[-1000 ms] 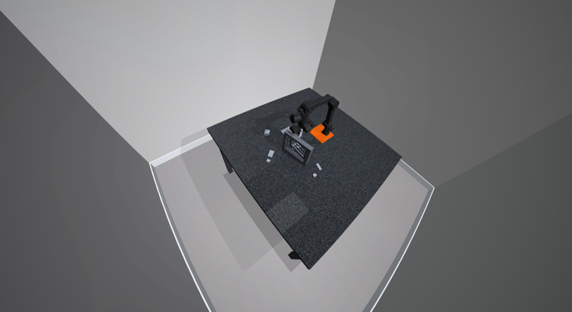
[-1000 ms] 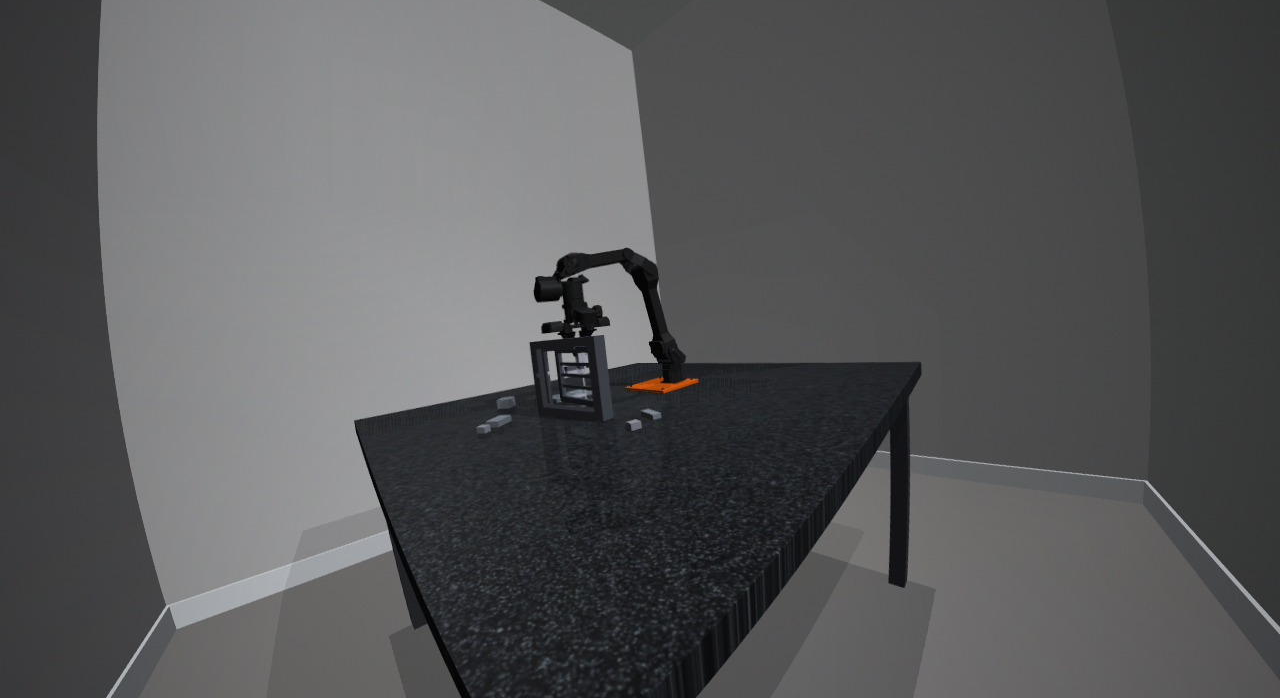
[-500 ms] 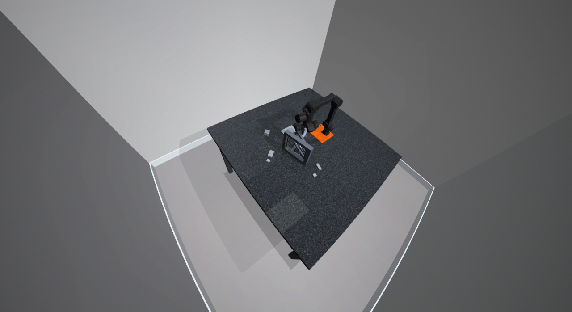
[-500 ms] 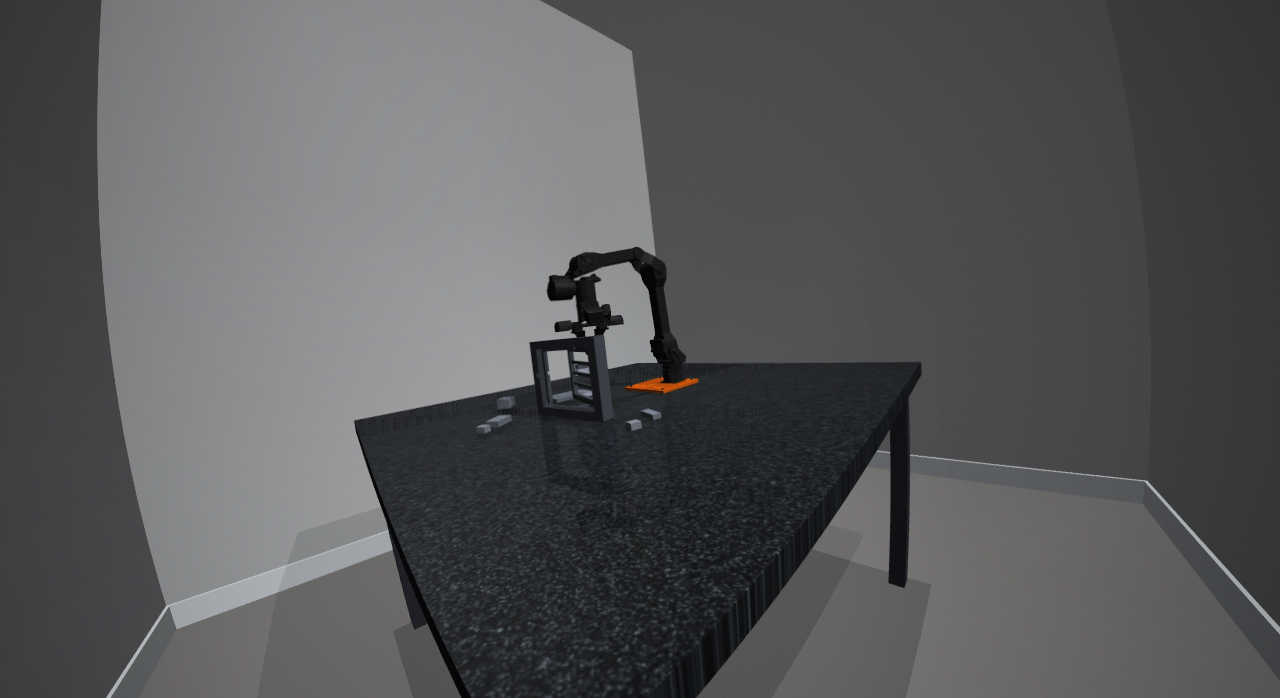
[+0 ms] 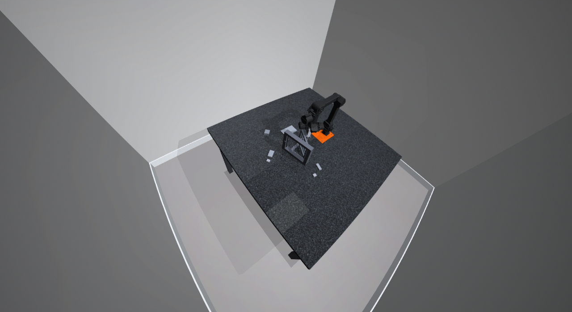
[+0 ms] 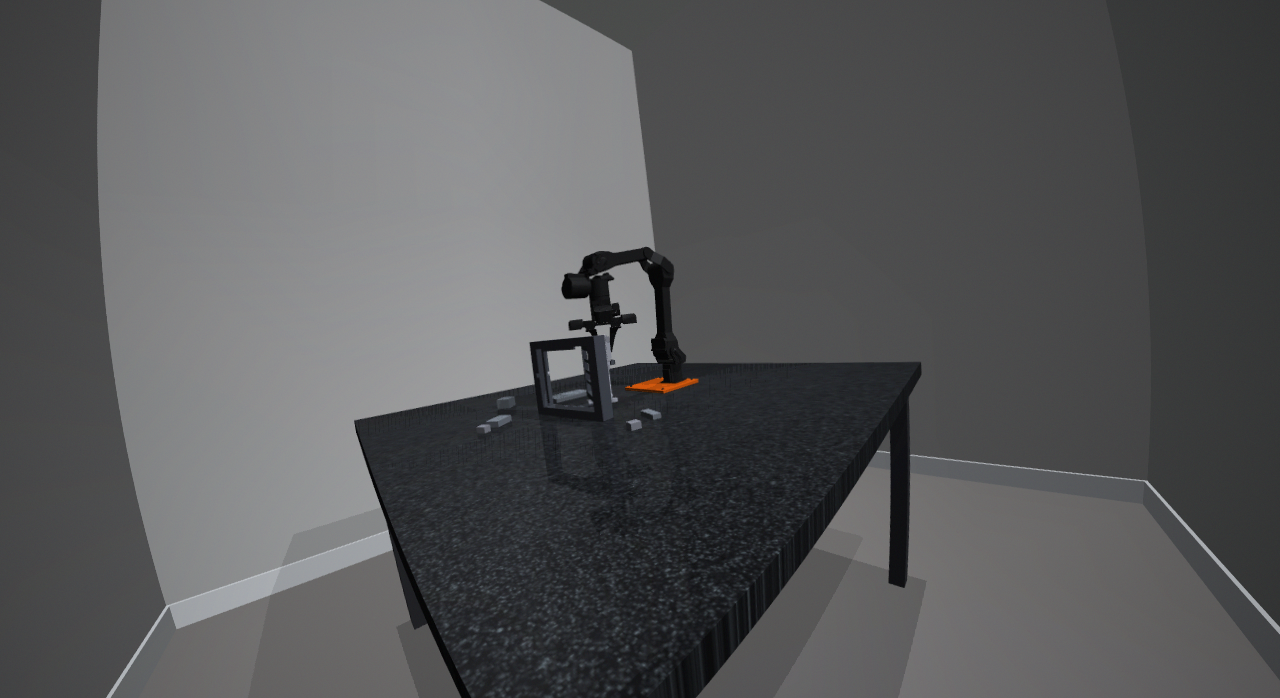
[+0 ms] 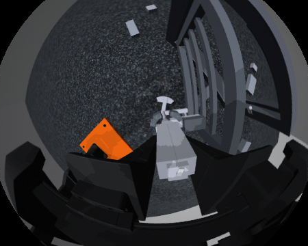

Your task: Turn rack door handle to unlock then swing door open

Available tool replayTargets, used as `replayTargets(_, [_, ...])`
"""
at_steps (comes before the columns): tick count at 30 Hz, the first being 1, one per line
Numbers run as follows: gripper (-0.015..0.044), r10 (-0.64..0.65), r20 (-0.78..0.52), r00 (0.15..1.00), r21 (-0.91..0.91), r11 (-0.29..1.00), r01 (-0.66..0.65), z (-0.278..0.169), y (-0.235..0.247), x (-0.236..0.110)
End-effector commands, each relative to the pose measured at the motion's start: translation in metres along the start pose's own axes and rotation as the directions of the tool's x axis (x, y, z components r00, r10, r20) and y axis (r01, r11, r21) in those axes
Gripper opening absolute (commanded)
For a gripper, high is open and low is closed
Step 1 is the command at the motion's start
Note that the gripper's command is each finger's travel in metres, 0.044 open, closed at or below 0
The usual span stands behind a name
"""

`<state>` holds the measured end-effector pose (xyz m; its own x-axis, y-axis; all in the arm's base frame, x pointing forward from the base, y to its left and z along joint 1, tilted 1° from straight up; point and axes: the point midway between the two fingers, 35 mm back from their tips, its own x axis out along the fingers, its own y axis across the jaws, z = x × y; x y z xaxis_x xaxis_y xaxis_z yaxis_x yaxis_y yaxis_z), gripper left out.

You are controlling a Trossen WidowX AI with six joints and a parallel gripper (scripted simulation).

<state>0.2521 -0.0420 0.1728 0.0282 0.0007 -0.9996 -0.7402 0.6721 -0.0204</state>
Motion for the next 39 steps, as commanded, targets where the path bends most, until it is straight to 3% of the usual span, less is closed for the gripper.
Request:
replayTargets(1, [0.0021, -0.007, 0.008, 1.0, 0.072, 0.997, 0.007, 0.002, 0.008, 0.0])
replayTargets(39, [0.0021, -0.001, 0.012, 1.0, 0.529, 0.848, -0.005, 0.036, 0.079, 0.0])
